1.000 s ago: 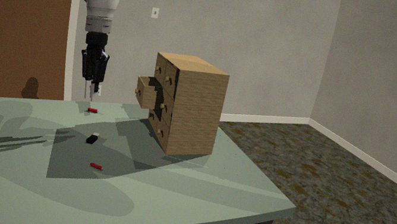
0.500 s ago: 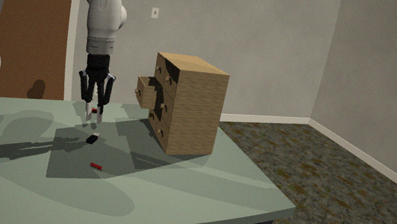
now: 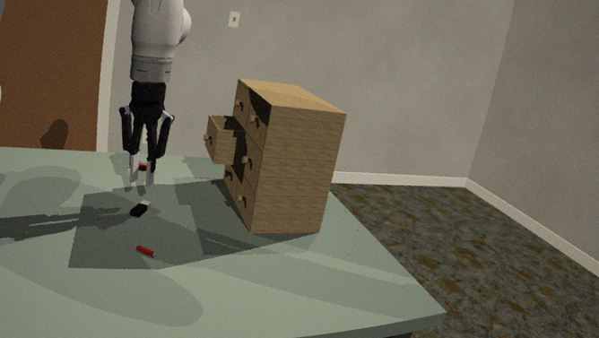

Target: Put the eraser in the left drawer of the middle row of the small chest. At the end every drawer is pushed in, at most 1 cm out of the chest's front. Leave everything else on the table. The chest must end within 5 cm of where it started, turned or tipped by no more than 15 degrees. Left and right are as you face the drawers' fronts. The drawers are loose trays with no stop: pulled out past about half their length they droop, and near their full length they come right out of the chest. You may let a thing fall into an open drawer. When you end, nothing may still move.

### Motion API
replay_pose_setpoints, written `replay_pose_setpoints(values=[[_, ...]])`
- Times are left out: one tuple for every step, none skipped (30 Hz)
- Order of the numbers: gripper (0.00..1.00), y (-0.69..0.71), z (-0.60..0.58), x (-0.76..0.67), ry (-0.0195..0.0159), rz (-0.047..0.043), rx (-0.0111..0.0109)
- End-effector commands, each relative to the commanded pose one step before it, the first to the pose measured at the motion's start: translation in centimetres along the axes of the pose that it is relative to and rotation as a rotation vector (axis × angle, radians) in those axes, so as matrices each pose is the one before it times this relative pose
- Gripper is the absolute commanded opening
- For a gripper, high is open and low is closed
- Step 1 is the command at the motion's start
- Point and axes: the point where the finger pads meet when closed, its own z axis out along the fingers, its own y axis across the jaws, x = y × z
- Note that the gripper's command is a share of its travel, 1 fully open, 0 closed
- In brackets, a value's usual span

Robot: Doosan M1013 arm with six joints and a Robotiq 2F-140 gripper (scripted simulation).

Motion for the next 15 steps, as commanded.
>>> replay_pose_setpoints(values=[[0.23, -0.002, -0.008, 0.002, 0.00022, -0.00002, -0.00001], [0.23, 0.000, 0.008, 0.000, 0.00001, -0.00001, 0.00000], [0.23, 0.000, 0.019, 0.000, 0.00002, -0.00002, 0.00001], [0.23, 0.001, 0.036, 0.000, 0.00003, -0.00003, 0.00001], [0.23, 0.001, 0.055, 0.000, 0.00005, -0.00005, 0.00002], [0.23, 0.001, 0.077, 0.000, 0.00007, -0.00007, 0.00003], [0.23, 0.001, 0.101, 0.000, 0.00009, -0.00009, 0.00004], [0.23, 0.001, 0.125, -0.001, 0.00011, -0.00011, 0.00005], [0.23, 0.002, 0.149, -0.001, 0.00005, -0.00005, 0.00002], [0.23, 0.002, 0.172, -0.001, 0.00000, 0.00000, 0.00000], [0.23, 0.000, 0.000, 0.000, 0.00000, 0.00000, 0.00000], [0.23, 0.000, 0.000, 0.000, 0.00000, 0.00000, 0.00000], [0.23, 0.002, 0.194, -0.001, 0.00000, 0.00000, 0.00000], [0.23, 0.003, 0.213, -0.001, 0.00000, 0.00000, 0.00000], [0.23, 0.002, 0.231, -0.001, 0.00000, 0.00000, 0.00000]])
